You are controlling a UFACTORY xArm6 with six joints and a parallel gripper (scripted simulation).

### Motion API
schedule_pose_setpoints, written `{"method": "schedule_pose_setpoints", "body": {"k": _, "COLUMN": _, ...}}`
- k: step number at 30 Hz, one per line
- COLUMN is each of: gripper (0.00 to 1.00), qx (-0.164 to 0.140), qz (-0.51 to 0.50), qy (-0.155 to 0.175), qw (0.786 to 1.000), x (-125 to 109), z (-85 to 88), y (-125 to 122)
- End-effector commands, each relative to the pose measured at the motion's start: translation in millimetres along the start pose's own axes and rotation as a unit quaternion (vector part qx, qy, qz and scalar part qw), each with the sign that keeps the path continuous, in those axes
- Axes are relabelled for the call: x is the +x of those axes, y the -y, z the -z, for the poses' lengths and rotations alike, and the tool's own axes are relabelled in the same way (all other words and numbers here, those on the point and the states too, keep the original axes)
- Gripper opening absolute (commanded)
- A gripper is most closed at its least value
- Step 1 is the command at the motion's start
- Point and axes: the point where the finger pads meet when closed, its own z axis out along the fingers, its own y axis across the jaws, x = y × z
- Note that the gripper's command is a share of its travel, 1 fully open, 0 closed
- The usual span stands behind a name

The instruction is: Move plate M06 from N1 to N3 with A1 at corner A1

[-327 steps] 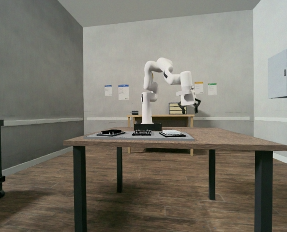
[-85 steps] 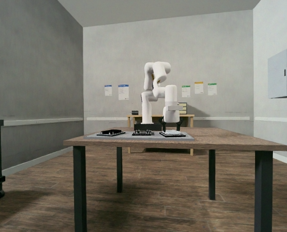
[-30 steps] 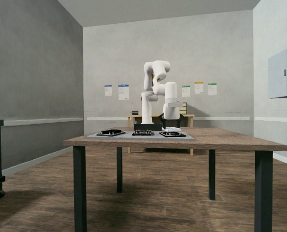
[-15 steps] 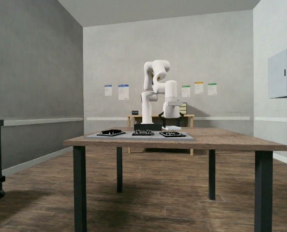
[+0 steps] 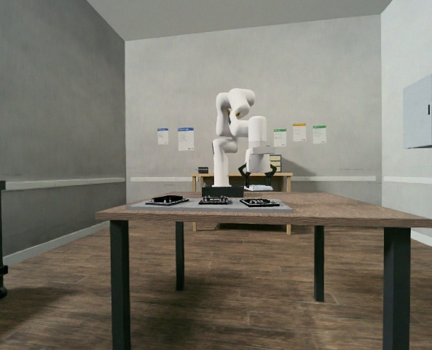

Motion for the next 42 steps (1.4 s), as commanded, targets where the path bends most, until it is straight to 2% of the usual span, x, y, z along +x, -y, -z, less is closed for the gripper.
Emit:
{"method": "schedule_pose_setpoints", "body": {"k": 1, "gripper": 0.0, "qx": 0.001, "qz": 0.0, "qy": -0.003, "qw": 1.0, "x": 2.2, "z": 9.6, "y": 0.4}}
{"method": "schedule_pose_setpoints", "body": {"k": 28, "gripper": 0.0, "qx": 0.001, "qz": 0.0, "qy": -0.003, "qw": 1.0, "x": 2.0, "z": 51.3, "y": 0.3}}
{"method": "schedule_pose_setpoints", "body": {"k": 42, "gripper": 0.0, "qx": 0.001, "qz": -0.017, "qy": -0.003, "qw": 1.0, "x": -0.3, "z": 54.1, "y": -4.1}}
